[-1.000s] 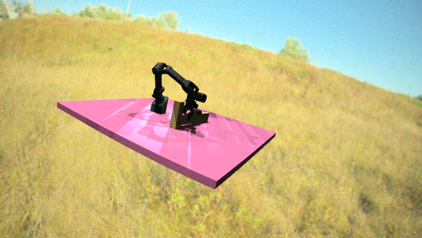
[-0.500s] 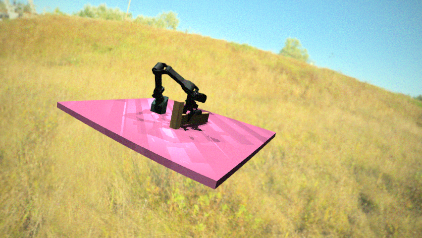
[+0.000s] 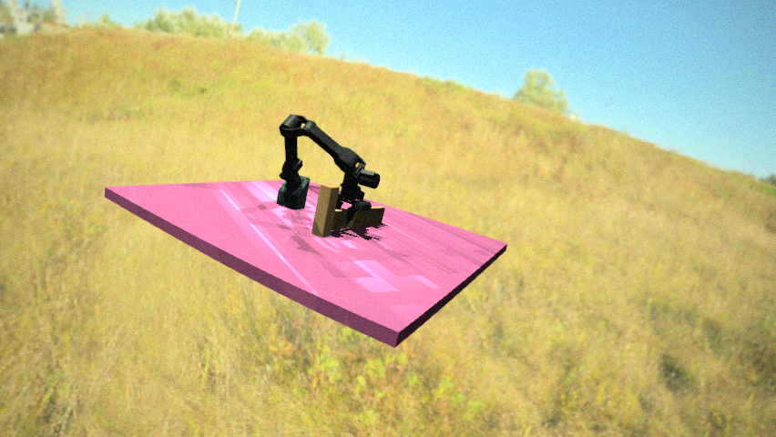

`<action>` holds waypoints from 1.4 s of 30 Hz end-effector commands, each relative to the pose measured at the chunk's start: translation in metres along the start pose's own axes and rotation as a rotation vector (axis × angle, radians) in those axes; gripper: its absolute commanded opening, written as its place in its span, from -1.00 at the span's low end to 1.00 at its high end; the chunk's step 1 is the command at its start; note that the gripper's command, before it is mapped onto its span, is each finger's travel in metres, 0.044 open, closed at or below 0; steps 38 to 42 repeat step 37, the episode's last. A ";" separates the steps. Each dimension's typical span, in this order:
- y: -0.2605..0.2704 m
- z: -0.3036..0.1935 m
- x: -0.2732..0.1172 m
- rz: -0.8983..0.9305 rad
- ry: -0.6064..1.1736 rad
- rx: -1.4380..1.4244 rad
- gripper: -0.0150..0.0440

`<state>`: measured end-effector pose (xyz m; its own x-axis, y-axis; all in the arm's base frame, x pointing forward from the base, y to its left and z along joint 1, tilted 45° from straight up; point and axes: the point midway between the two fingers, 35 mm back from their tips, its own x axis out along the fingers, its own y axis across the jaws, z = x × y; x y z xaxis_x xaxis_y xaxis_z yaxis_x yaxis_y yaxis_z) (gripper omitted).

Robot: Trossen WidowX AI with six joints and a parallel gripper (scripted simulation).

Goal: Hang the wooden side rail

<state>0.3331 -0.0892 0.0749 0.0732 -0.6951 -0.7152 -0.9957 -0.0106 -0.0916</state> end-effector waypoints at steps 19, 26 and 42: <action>0.000 0.030 -0.040 -0.007 0.004 0.008 1.00; 0.000 0.029 -0.039 -0.004 0.007 -0.003 1.00; 0.000 0.029 -0.039 -0.004 0.007 -0.003 1.00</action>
